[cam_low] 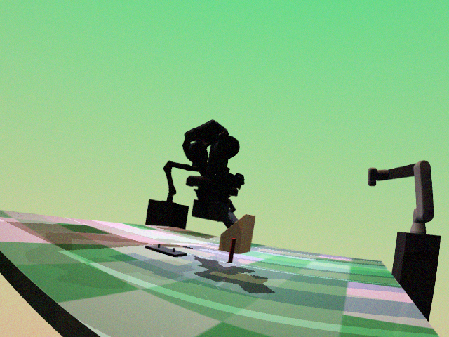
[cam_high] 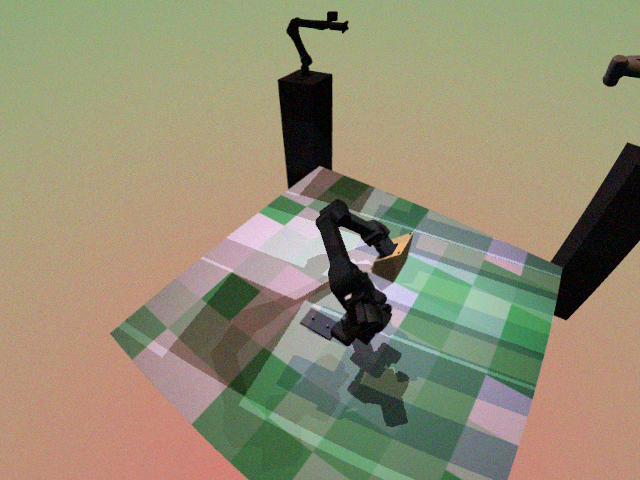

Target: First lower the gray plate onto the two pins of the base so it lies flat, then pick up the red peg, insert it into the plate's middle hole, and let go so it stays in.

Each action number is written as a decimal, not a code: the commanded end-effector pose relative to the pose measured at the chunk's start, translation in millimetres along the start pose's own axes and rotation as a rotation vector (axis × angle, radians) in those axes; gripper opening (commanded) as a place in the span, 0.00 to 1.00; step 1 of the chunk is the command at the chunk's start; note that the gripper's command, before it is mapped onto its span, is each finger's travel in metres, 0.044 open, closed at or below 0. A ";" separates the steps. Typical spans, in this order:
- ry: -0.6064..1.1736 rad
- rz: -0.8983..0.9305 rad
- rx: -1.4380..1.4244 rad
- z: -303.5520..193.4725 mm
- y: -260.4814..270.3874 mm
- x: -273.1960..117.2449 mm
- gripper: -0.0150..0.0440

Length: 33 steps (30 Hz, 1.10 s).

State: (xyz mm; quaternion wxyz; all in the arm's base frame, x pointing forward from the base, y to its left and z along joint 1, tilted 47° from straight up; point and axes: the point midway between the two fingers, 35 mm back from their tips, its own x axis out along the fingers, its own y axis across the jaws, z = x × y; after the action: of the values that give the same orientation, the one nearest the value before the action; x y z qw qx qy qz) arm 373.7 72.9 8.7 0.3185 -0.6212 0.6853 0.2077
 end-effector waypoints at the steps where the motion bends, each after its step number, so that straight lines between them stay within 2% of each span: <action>1: -0.006 0.005 -0.004 -9.4 -1.9 2.2 0.25; 33: -0.012 0.003 -0.074 -102.5 -6.2 51.8 0.25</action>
State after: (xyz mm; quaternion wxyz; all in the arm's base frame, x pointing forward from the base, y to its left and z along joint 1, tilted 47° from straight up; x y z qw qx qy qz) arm 362.4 -26.7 41.4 0.3008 -0.6265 0.6787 0.2376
